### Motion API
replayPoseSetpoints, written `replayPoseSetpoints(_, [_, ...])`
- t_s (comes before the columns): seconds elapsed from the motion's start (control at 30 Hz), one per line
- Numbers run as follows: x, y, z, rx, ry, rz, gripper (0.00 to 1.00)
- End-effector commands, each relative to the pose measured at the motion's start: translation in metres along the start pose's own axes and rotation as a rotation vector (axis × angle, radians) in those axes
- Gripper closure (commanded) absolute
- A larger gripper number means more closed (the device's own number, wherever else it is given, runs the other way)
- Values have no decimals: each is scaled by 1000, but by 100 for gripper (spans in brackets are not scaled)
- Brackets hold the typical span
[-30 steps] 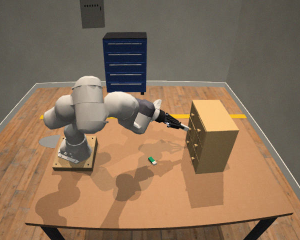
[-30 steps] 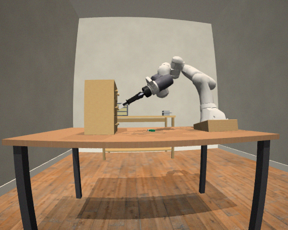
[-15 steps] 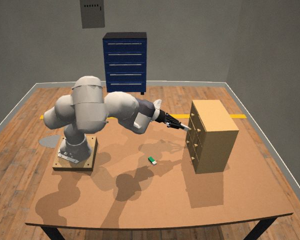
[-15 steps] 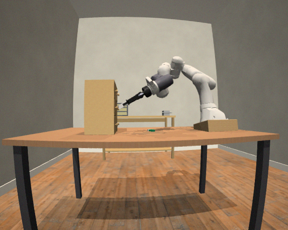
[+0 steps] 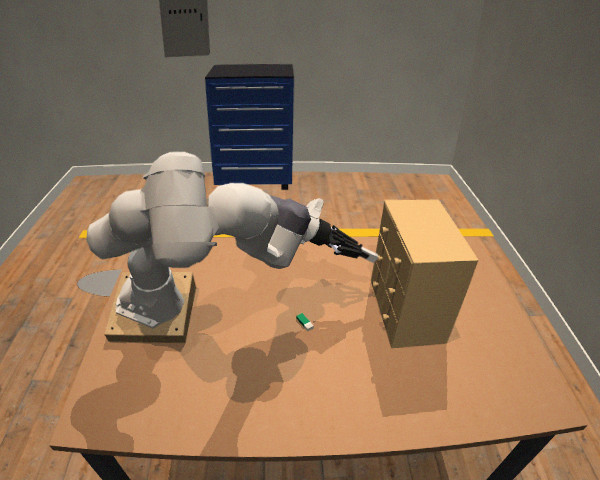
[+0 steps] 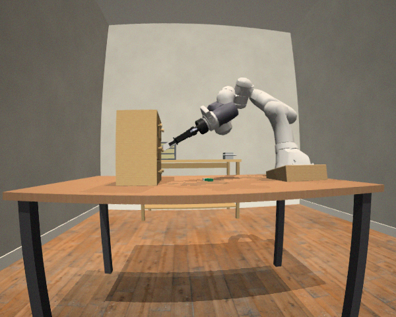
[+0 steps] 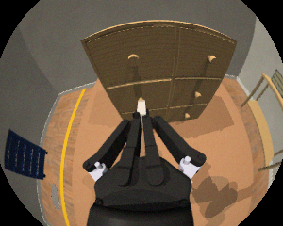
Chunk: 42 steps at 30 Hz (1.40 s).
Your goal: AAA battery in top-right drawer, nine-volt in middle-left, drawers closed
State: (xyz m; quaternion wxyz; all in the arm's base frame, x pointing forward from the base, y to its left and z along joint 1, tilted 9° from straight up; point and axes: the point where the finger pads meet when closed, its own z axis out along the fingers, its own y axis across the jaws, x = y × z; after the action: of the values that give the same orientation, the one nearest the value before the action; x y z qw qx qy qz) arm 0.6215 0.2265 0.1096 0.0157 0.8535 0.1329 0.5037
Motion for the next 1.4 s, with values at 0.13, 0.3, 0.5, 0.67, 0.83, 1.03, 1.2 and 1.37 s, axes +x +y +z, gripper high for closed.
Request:
replayPoseSetpoints(0.13, [-1,0,0,1,-4,-1,100])
replayPoseSetpoints(0.3, [-1,0,0,1,-4,-1,100])
replayPoseSetpoints(0.5, [-1,0,0,1,-4,-1,100])
replayPoseSetpoints(0.67, [-1,0,0,1,-4,-1,100])
replayPoseSetpoints(0.83, [-6,0,-8,1,-4,-1,100])
replayPoseSetpoints(1.03, [-20,0,-34,1,-4,-1,100])
replayPoseSetpoints(1.2, [-25,0,-41,1,-4,-1,100])
replayPoseSetpoints(1.37, [-26,0,-44,1,-4,-1,100])
